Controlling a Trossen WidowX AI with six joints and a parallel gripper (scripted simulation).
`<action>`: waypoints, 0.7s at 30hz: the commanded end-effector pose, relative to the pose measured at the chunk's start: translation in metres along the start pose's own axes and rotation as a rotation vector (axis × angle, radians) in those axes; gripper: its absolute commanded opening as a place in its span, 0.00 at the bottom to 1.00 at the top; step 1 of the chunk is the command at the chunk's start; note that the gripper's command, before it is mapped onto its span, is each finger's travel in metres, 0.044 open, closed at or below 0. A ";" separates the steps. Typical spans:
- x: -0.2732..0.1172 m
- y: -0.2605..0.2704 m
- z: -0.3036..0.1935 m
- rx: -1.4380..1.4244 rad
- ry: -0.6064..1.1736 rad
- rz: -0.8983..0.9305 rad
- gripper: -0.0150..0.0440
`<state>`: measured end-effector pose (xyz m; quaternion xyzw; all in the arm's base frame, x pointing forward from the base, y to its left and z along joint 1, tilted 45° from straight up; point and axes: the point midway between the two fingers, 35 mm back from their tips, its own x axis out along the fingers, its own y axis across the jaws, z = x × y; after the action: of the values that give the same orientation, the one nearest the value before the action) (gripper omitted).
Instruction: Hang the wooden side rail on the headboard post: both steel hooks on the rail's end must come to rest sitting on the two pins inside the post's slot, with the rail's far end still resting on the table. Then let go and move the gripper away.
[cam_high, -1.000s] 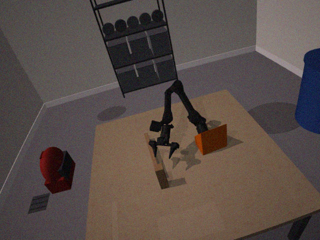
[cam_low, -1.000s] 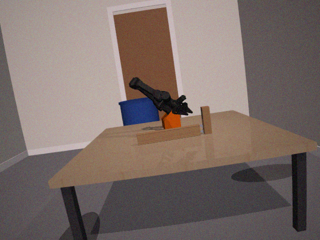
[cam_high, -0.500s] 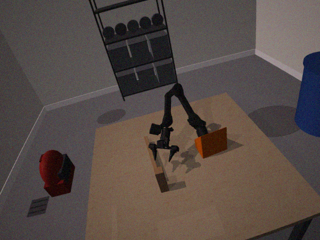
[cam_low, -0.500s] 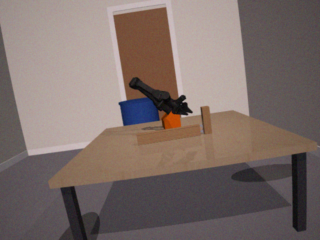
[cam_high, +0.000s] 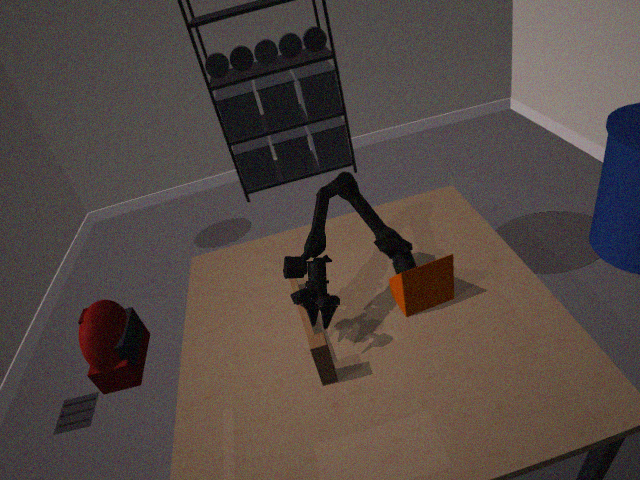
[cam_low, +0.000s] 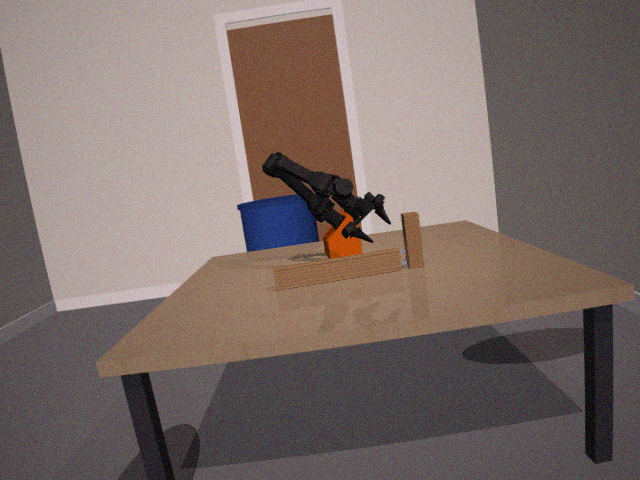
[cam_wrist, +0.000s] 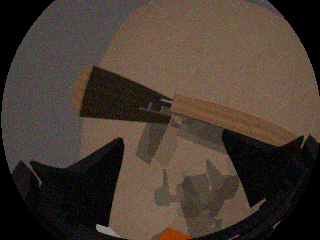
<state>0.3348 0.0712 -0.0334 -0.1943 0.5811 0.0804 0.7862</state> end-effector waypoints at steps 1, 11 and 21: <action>0.004 -0.002 0.007 0.348 0.101 -0.099 1.00; 0.000 -0.010 0.022 0.996 0.143 -0.387 1.00; -0.011 -0.017 0.039 1.576 -0.054 -0.709 1.00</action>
<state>0.3597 0.0664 -0.0217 0.1307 0.5314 -0.4108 0.7292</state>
